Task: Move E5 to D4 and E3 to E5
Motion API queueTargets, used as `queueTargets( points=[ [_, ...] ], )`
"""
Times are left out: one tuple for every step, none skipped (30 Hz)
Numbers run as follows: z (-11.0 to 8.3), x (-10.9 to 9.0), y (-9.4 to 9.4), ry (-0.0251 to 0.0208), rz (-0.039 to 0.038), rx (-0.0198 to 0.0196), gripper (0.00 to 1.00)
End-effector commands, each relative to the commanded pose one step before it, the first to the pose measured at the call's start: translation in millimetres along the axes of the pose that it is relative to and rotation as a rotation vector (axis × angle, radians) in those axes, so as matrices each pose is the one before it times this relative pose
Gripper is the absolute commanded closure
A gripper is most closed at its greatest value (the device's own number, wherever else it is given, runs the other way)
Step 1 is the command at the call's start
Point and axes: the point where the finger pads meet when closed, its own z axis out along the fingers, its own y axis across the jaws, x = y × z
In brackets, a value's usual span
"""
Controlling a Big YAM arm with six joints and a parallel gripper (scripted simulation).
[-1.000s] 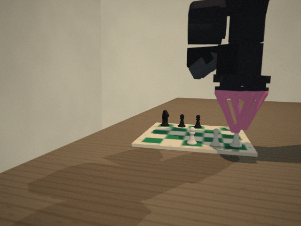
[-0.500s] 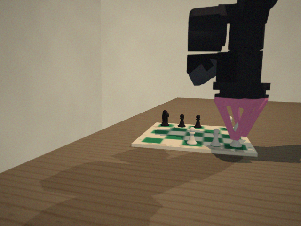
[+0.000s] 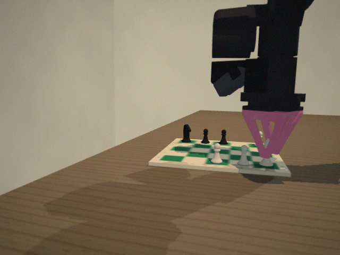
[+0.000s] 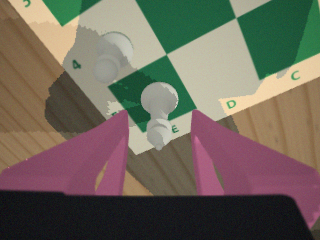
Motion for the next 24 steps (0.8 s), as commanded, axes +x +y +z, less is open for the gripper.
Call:
queueTargets(
  points=[
    [1.23, 2.23, 4.71, -0.00118, -0.00580, 0.00405, 0.64],
    [0.00, 0.00, 0.00, 0.00000, 0.00000, 0.00000, 0.64],
    [0.00, 0.00, 0.00, 0.00000, 0.00000, 0.00000, 0.64],
    [0.00, 0.00, 0.00, 0.00000, 0.00000, 0.00000, 0.64],
    [0.00, 0.00, 0.00, 0.00000, 0.00000, 0.00000, 0.64],
    [0.00, 0.00, 0.00, 0.00000, 0.00000, 0.00000, 0.64],
    [0.00, 0.00, 0.00, 0.00000, 0.00000, 0.00000, 0.64],
    [0.00, 0.00, 0.00, 0.00000, 0.00000, 0.00000, 0.64],
    [0.00, 0.00, 0.00, 0.00000, 0.00000, 0.00000, 0.64],
    [0.00, 0.00, 0.00, 0.00000, 0.00000, 0.00000, 0.64],
    [0.00, 0.00, 0.00, 0.00000, 0.00000, 0.00000, 0.64],
    [0.00, 0.00, 0.00, 0.00000, 0.00000, 0.00000, 0.64],
    [0.00, 0.00, 0.00, 0.00000, 0.00000, 0.00000, 0.64],
    [0.00, 0.00, 0.00, 0.00000, 0.00000, 0.00000, 0.64],
    [0.00, 0.00, 0.00, 0.00000, 0.00000, 0.00000, 0.64],
    [0.00, 0.00, 0.00, 0.00000, 0.00000, 0.00000, 0.64],
    [0.00, 0.00, 0.00, 0.00000, 0.00000, 0.00000, 1.00],
    [0.00, 0.00, 0.00, 0.00000, 0.00000, 0.00000, 1.00],
    [0.00, 0.00, 0.00, 0.00000, 0.00000, 0.00000, 1.00],
    [0.00, 0.00, 0.01, 0.00002, -0.00017, -0.00004, 1.00],
    [0.00, 0.00, 0.00, 0.00000, 0.00000, 0.00000, 1.00],
    [0.00, 0.00, 0.00, 0.00000, -0.00001, 0.00000, 1.00],
    [0.00, 0.00, 0.00, 0.00000, 0.00000, 0.00000, 1.00],
    [0.00, 0.00, 0.00, 0.00000, 0.00000, 0.00000, 1.00]
  ],
)
